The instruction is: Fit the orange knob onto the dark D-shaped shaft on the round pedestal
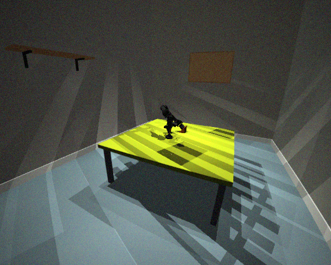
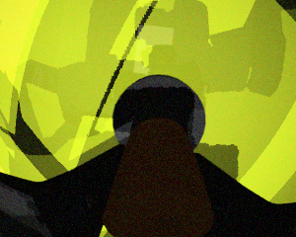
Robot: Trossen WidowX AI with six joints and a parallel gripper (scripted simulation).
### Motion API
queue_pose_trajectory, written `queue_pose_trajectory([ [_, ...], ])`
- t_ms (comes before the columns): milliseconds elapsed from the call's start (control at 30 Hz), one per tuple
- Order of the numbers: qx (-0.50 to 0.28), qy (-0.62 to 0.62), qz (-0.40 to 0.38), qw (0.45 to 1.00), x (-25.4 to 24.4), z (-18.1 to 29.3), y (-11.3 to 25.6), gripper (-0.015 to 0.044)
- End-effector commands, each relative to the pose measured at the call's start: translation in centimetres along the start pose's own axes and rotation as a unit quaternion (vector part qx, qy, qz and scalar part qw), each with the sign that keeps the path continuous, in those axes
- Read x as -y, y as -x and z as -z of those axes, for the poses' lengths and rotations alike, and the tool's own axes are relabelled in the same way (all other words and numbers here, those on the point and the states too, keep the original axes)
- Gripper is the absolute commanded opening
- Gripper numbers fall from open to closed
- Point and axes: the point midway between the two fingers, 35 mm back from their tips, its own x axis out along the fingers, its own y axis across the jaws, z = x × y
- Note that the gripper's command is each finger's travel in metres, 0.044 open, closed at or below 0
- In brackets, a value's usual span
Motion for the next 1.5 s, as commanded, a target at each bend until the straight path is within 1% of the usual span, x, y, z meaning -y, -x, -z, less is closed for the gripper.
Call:
queue_pose_trajectory([
  [0, 0.000, 0.000, 0.003, 1.000, 0.1, 0.1, -0.1, 0.0000],
  [233, 0.000, 0.000, 0.003, 1.000, 0.1, 0.1, -0.3, 0.0000],
  [667, -0.001, 0.000, 0.003, 1.000, 0.2, 0.0, -1.8, 0.0000],
  [967, -0.001, 0.002, -0.001, 1.000, 0.0, 0.0, -1.7, 0.0000],
  [1467, -0.001, 0.002, -0.001, 1.000, 0.0, 0.0, -1.7, 0.0394],
])
